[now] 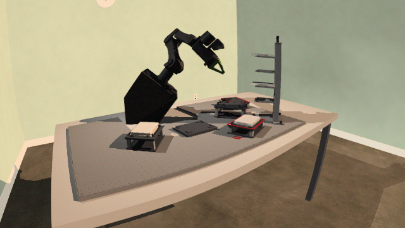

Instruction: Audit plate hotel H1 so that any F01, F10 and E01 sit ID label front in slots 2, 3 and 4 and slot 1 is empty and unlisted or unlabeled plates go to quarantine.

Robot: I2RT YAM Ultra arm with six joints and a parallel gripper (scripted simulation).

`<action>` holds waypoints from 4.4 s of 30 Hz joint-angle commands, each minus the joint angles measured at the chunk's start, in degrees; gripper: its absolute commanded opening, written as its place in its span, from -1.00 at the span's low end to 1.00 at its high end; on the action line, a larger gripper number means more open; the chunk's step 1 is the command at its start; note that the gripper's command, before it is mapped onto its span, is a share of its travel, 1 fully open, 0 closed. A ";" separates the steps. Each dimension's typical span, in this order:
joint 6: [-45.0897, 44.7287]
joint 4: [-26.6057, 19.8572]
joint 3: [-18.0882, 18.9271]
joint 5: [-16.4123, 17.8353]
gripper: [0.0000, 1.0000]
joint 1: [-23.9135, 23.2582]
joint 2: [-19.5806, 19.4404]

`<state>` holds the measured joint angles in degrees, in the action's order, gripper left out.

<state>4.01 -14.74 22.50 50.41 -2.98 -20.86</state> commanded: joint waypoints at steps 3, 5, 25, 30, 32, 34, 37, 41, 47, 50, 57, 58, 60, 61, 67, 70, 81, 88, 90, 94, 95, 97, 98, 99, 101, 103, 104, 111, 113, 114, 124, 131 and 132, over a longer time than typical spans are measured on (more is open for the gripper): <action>4.04 -3.59 3.08 -11.73 -1.00 8.66 4.64; 5.03 -4.39 3.43 -15.92 -1.00 12.92 5.70; 12.97 -5.40 6.74 -63.66 -1.00 61.22 4.16; 14.70 -4.28 7.57 -74.06 -1.00 71.73 2.09; 14.78 -4.24 7.61 -74.48 -1.00 72.16 1.98; 14.78 -4.24 7.61 -74.48 -1.00 72.06 4.05; 14.78 -4.24 7.61 -74.47 -1.00 71.16 4.05; 14.73 -4.24 7.61 -74.48 -1.00 71.19 4.05; 14.59 -4.46 7.57 -74.26 -1.00 71.26 4.32; 14.59 -4.46 7.57 -74.27 -1.00 71.28 4.32; 14.60 -4.46 7.57 -74.28 -1.00 71.30 4.32; 14.60 -4.46 7.57 -74.28 -1.00 71.31 4.32; 14.60 -4.46 7.57 -74.28 -1.00 71.31 4.32; 14.60 -4.46 7.57 -74.28 -1.00 71.31 4.32; 14.60 -4.46 7.57 -74.28 -1.00 71.31 4.32; 14.60 -4.46 7.57 -74.28 -1.00 71.31 4.32; 14.83 -9.26 10.02 -74.32 1.00 72.02 5.16; 14.99 -15.01 14.96 -74.92 1.00 72.63 5.91; 15.06 -16.60 16.42 -75.16 1.00 72.88 6.00; 15.15 -18.19 17.90 -75.40 1.00 73.13 6.06; 16.04 -19.62 19.17 -81.12 1.00 78.89 5.61; 16.42 -21.30 20.72 -82.97 1.00 80.75 4.90; 16.65 -22.15 21.51 -84.08 1.00 81.88 4.41; 16.93 -23.02 22.31 -85.35 1.00 83.17 3.78; 17.65 -24.85 23.96 -88.48 1.00 86.35 3.23; 18.76 -26.93 25.69 -92.81 1.00 90.75 2.84; 19.57 -28.15 26.61 -95.63 1.00 93.63 2.57; 31.62 -41.29 33.13 -117.84 1.00 116.71 -1.14; 37.66 -47.72 36.01 -122.55 1.00 121.90 -3.30; 38.49 -48.90 36.94 -123.09 1.00 122.52 -3.84; 31.48 -47.59 43.07 -126.26 1.00 124.17 -4.28; 33.30 -48.70 41.61 -122.06 1.00 120.62 -3.91; 33.19 -48.64 41.60 -121.99 1.00 120.54 -3.86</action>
<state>37.50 -62.22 63.40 -71.81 118.41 -25.15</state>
